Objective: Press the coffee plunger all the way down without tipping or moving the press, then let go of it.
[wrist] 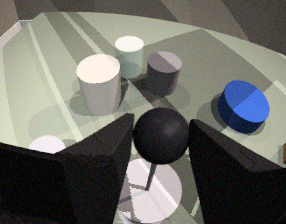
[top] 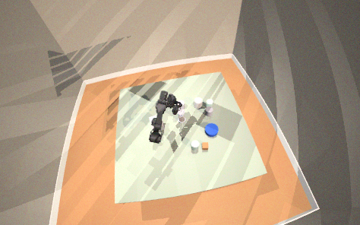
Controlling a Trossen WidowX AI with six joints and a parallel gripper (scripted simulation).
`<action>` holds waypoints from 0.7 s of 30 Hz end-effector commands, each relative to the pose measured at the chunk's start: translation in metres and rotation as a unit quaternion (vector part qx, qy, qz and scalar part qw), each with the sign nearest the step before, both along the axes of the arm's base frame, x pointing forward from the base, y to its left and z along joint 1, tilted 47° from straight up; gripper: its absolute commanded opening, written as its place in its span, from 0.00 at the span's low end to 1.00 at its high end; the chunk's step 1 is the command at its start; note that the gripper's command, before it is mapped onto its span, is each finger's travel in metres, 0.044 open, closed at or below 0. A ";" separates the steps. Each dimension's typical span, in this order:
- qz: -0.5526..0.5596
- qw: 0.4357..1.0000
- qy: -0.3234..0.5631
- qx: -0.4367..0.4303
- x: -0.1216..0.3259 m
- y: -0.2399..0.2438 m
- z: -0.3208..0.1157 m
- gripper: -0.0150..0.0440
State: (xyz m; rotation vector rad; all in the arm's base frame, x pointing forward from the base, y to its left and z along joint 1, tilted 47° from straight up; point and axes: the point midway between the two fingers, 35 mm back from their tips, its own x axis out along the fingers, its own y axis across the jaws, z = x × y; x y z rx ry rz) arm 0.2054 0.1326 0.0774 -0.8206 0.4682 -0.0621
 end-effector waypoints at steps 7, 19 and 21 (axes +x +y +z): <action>-0.003 1.000 0.016 -0.007 0.002 -0.016 -0.022 0.45; -0.003 1.000 0.017 -0.007 0.006 -0.027 -0.038 0.45; -0.002 1.000 0.017 -0.007 0.007 -0.030 -0.041 0.45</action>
